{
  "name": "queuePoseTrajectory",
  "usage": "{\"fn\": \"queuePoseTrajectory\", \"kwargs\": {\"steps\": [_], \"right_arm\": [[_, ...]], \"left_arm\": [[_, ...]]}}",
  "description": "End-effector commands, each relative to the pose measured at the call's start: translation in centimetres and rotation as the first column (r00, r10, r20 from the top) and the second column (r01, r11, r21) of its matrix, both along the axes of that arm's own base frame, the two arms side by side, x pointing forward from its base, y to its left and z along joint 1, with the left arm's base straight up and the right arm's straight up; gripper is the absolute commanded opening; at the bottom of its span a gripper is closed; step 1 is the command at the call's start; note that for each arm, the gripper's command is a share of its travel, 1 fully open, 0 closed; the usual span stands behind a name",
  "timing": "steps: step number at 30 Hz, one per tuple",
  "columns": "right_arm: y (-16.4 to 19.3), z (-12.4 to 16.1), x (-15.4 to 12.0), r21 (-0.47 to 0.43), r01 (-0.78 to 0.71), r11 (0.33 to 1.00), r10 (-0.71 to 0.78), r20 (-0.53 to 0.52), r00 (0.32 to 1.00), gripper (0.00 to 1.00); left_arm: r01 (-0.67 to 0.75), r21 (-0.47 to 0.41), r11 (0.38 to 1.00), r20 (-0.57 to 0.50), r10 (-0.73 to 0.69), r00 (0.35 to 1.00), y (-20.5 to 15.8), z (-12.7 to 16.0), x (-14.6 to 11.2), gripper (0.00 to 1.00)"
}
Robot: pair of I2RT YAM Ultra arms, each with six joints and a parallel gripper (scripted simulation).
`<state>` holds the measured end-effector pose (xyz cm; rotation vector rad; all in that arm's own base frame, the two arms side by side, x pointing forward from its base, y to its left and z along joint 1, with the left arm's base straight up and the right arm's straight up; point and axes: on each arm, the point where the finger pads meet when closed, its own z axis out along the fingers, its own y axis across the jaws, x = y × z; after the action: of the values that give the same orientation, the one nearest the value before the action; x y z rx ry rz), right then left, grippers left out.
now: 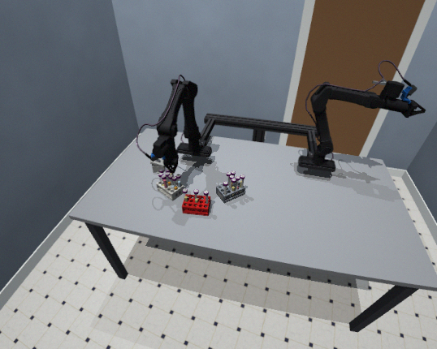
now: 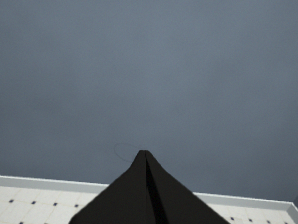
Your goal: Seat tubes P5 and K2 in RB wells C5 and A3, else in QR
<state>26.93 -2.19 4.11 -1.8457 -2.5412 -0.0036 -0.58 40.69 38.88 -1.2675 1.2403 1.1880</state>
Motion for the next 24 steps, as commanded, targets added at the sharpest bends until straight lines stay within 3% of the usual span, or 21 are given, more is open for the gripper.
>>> {"fn": "queuePoseTrajectory", "kwargs": {"steps": [1, 24], "right_arm": [[0.2, -0.8, -0.6, -0.005, -0.003, 1.000, 0.002, -0.025, 1.000, 0.00], [0.3, -1.8, -0.5, -0.006, -0.005, 1.000, 0.005, -0.024, 1.000, 0.00]], "left_arm": [[0.000, 0.059, 0.998, -0.007, 0.000, 1.000, -0.9, 2.7, -0.2, 0.00], [0.000, 0.059, 0.998, -0.007, 0.000, 1.000, -0.9, 2.7, -0.2, 0.00]]}}
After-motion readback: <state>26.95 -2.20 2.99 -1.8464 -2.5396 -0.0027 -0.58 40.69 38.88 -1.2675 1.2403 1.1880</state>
